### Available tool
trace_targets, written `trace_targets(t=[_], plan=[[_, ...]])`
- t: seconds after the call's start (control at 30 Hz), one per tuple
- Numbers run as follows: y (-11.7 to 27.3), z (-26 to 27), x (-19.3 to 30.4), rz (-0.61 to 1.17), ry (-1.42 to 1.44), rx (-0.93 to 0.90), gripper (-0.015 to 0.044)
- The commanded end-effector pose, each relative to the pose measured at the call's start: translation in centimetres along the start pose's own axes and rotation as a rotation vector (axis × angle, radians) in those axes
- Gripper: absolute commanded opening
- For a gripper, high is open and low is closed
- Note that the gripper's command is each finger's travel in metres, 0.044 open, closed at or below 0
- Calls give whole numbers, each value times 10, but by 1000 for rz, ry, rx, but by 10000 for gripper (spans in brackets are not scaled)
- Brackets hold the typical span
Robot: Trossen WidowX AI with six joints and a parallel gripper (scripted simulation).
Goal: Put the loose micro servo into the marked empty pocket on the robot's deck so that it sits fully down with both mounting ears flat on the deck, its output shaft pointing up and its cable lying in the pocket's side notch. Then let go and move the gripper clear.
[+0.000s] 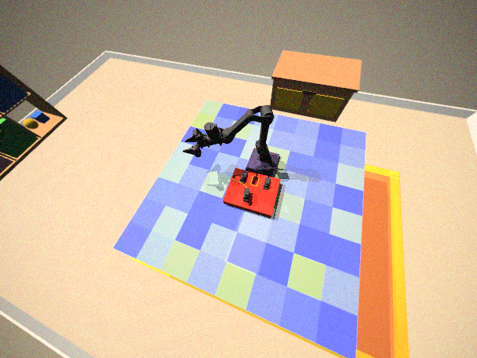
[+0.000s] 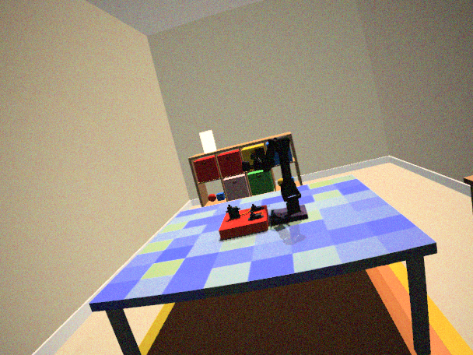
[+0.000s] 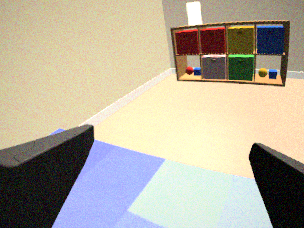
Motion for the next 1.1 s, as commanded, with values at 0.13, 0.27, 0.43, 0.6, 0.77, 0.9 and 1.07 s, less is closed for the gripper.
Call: trace_targets(t=[0.13,0.27,0.43,0.6,0.77,0.9,1.07], plan=[[-7,41,17,182,68,-73,440],[-7,63,27,292,117,-112,440],[-3,90,40,414,182,-169,440],[6,116,51,529,252,-223,440],[17,141,62,651,342,-275,440],[29,159,70,751,416,-319,440],[47,181,79,873,516,-376,440]])
Point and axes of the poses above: the point midway between the two fingers, 35 mm back from their tips, its own y axis back along the fingers, its own z axis across the jaws, x = y × z, the point moved 10 cm from there along y, back along the fingers, and after that the axes turned 6 degrees about -y, right-handed, at the moved point
